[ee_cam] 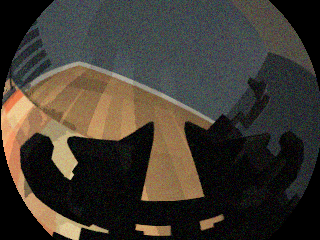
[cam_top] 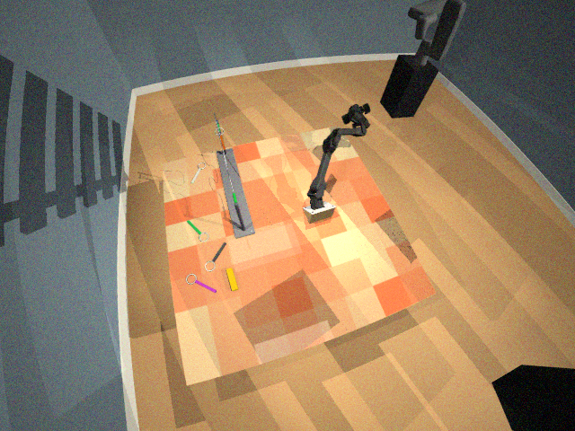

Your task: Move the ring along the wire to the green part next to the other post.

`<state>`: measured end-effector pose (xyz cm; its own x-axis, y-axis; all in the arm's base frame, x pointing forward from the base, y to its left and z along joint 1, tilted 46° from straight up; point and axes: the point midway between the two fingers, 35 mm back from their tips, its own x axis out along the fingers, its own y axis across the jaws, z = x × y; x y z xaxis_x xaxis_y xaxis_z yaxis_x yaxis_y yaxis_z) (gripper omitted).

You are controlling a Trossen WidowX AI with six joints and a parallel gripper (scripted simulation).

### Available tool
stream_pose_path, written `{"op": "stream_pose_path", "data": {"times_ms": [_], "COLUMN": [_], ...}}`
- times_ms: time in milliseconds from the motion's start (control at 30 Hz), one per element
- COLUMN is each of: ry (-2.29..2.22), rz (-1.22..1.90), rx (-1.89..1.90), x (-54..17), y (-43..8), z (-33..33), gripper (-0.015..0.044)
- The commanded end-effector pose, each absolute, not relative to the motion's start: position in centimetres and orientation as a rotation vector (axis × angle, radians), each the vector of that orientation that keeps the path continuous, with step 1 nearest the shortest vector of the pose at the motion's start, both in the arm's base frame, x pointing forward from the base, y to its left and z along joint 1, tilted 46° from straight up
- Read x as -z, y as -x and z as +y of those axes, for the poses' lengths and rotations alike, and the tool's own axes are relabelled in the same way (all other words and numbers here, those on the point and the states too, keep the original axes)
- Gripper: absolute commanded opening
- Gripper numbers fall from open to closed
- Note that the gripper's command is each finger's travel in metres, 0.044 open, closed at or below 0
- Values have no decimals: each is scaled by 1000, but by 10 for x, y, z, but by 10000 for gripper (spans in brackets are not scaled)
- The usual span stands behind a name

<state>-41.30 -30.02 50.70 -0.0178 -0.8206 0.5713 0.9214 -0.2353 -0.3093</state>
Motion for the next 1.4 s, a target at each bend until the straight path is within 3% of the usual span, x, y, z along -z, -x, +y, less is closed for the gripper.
{"op": "stream_pose_path", "data": {"times_ms": [0,367,667,967,1367], "ry": [753,697,673,667,751], "rz": [-160,-135,-115,-103,-70], "rx": [1548,1287,1039,775,396], "x": [-508,-508,-505,-498,-472], "y": [374,242,110,-26,-188], "z": [-343,-434,-473,-471,-421], "gripper": [160,160,160,160,160]}}
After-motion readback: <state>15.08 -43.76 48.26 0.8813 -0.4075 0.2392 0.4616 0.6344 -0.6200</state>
